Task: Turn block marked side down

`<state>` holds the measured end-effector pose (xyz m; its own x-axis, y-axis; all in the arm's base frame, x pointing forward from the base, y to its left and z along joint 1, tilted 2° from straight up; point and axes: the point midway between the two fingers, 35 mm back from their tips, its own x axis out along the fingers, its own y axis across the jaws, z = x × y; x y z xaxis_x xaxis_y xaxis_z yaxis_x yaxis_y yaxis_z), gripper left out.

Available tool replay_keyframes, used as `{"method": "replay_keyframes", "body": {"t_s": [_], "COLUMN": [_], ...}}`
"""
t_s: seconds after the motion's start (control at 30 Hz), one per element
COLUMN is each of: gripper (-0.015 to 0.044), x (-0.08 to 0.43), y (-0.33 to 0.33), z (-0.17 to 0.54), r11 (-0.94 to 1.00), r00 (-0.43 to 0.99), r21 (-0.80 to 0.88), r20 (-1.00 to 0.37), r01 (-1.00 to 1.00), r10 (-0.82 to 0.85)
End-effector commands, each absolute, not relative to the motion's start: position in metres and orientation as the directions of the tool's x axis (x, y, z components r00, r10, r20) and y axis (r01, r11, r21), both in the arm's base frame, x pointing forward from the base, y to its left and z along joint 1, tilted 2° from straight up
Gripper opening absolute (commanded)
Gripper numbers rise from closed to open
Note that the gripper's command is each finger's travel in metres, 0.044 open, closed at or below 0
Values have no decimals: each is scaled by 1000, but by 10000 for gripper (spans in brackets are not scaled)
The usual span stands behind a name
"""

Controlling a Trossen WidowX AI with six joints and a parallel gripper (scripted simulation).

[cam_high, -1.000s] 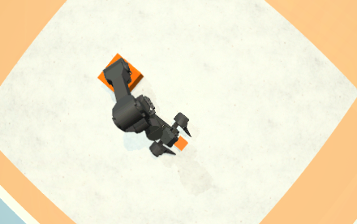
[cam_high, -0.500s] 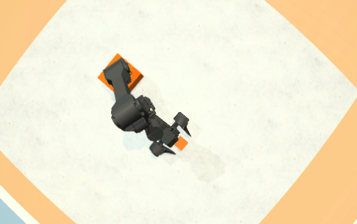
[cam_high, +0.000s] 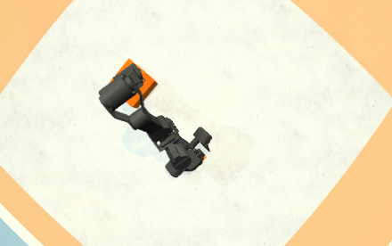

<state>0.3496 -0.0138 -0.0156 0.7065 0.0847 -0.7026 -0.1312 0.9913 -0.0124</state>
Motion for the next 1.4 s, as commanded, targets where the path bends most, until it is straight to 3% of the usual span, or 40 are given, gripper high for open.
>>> {"method": "replay_keyframes", "body": {"t_s": [0.0, 0.47, 0.97, 1.37], "gripper": [440, 440, 440, 440], "x": [321, 321, 357, 360], "y": [-12, -12, -6, -7], "z": [41, 43, 62, 29], "r11": [988, 988, 988, 988], "r00": [535, 527, 75, 53], "r21": [-41, -41, -38, -40], "r20": [-844, -849, -997, -998], "r01": [-150, -150, -147, -149], "r10": [46, 45, -27, -32]}}
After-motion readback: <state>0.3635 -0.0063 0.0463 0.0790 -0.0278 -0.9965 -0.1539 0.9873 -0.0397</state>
